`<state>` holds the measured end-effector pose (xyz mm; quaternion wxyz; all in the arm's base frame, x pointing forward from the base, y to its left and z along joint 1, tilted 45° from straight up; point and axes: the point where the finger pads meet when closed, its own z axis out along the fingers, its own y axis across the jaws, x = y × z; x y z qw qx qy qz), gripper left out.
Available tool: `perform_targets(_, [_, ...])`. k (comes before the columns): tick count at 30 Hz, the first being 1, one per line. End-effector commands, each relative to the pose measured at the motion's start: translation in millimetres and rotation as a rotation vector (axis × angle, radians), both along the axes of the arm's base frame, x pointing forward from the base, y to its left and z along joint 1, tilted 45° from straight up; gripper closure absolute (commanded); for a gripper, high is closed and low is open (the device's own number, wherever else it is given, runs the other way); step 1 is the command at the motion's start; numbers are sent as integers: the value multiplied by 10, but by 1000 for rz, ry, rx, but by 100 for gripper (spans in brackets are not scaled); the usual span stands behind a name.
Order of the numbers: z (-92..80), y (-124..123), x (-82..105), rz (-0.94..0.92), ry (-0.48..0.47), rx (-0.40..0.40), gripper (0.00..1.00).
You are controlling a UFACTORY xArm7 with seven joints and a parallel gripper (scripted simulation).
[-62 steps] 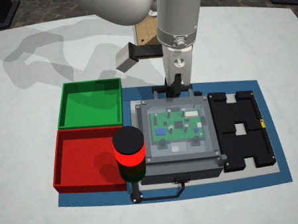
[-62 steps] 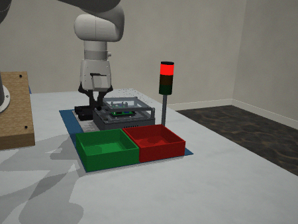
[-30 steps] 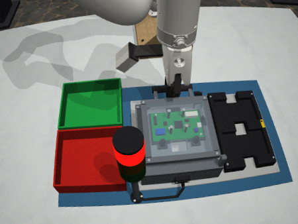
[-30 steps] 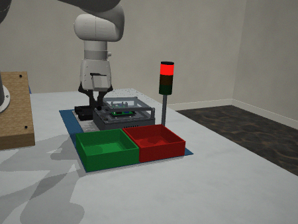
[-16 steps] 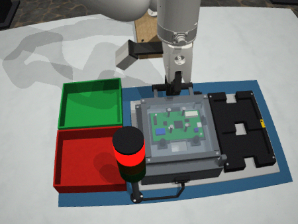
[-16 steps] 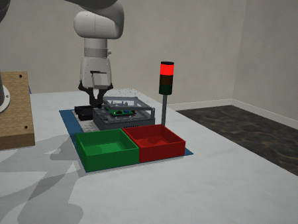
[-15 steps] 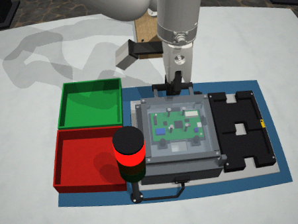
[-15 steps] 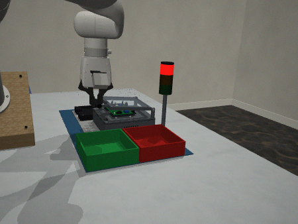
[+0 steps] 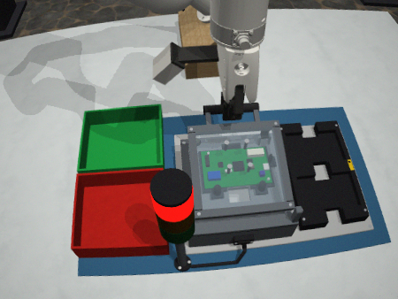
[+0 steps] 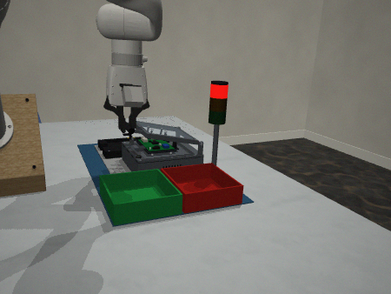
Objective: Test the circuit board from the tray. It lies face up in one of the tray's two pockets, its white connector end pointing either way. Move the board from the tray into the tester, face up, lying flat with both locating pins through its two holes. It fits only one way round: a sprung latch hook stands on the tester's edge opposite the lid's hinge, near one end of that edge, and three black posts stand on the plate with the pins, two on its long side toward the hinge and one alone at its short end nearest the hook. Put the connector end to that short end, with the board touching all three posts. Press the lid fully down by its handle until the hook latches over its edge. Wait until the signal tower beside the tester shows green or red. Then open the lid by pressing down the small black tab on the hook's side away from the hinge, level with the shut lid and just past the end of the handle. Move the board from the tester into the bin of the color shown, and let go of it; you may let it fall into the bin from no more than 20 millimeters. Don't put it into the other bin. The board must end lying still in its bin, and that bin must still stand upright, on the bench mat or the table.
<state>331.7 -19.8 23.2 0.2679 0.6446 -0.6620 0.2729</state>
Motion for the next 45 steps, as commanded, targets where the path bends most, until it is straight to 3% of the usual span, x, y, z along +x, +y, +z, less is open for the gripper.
perform_targets(1, [48, 55, 31, 3, -3, 2, 100])
perform_targets(16, [334, 335, 179, 3, -3, 2, 100])
perform_targets(31, [654, 641, 499, 3, -3, 2, 100])
perform_targets(45, [843, 817, 811, 3, -3, 2, 100])
